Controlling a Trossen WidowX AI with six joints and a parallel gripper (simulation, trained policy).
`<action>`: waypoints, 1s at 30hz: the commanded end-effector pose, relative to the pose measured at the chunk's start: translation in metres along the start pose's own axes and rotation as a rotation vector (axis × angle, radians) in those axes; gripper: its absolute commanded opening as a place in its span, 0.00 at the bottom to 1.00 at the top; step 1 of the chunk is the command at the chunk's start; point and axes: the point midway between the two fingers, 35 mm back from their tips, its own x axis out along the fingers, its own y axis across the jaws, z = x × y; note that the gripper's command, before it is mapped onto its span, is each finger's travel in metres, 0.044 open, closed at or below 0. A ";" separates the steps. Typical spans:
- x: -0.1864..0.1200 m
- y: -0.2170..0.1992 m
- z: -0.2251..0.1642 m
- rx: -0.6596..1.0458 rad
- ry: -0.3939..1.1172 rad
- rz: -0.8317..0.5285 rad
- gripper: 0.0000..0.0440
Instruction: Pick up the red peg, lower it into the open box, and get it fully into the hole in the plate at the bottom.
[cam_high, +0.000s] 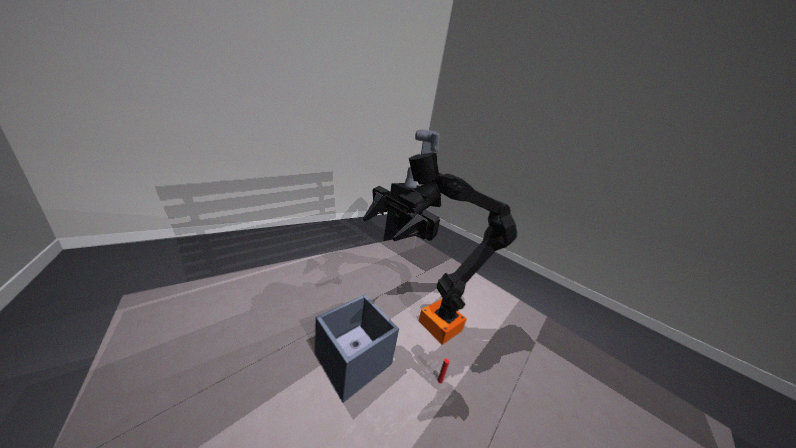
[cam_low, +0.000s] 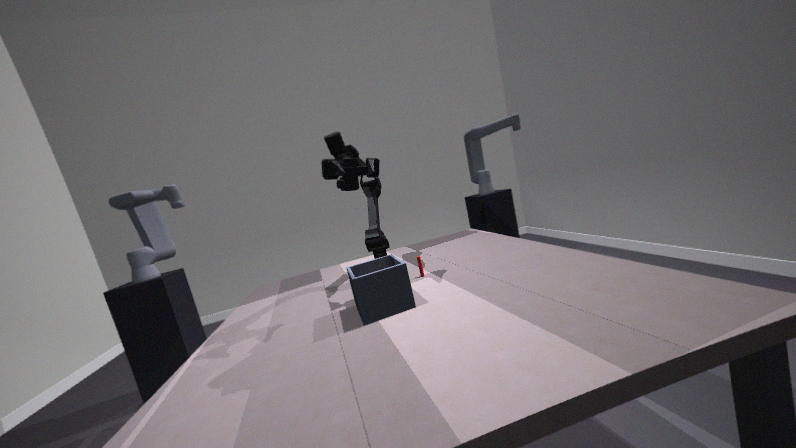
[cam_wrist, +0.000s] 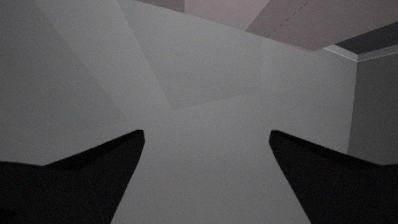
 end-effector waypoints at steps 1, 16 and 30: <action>0.011 -0.013 0.009 -0.009 -0.040 -0.053 1.00; 0.039 -0.099 0.051 -0.162 -0.218 -0.345 0.97; 0.037 -0.175 0.111 -0.407 -0.411 -0.628 0.95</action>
